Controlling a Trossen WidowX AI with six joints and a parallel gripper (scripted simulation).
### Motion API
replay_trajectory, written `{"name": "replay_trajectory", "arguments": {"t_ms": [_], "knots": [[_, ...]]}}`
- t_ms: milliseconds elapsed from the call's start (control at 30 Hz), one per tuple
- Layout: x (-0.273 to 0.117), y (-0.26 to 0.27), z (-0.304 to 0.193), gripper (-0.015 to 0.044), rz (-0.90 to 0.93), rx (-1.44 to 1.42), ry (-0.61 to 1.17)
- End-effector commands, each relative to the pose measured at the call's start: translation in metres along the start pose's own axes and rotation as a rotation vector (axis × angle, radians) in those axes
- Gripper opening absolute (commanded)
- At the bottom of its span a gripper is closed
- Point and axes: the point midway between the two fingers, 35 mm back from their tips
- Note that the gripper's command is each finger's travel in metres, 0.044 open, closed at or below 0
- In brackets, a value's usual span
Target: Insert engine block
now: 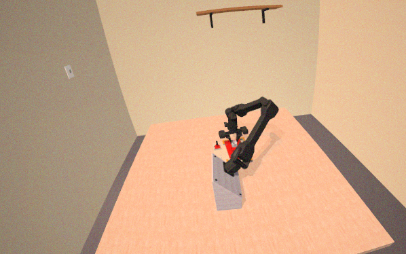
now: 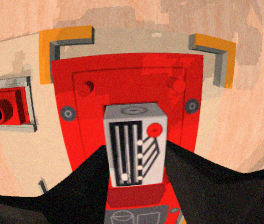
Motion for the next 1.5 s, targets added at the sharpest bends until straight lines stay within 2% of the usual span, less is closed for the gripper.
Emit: {"name": "replay_trajectory", "arguments": {"t_ms": [0,367,733,833,1000,1467], "knots": [[0.001,-0.001,0.0,0.0158,-0.006,-0.004,-0.002],[0.0,0.0,0.0,0.044,0.0,0.0,0.0],[0.0,0.0,0.0,0.044,0.0,0.0,0.0],[-0.014,0.0,0.0,0.044,-0.005,-0.004,-0.002],[-0.014,0.0,0.0,0.044,-0.005,-0.004,-0.002],[-0.014,0.0,0.0,0.0072,-0.005,-0.004,-0.002]]}}
Point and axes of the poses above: the point midway between the two fingers, 35 mm back from their tips, its own x axis out along the fingers, its own y axis across the jaws, z = x × y, and after that the axes turned 12 degrees about x, right-handed
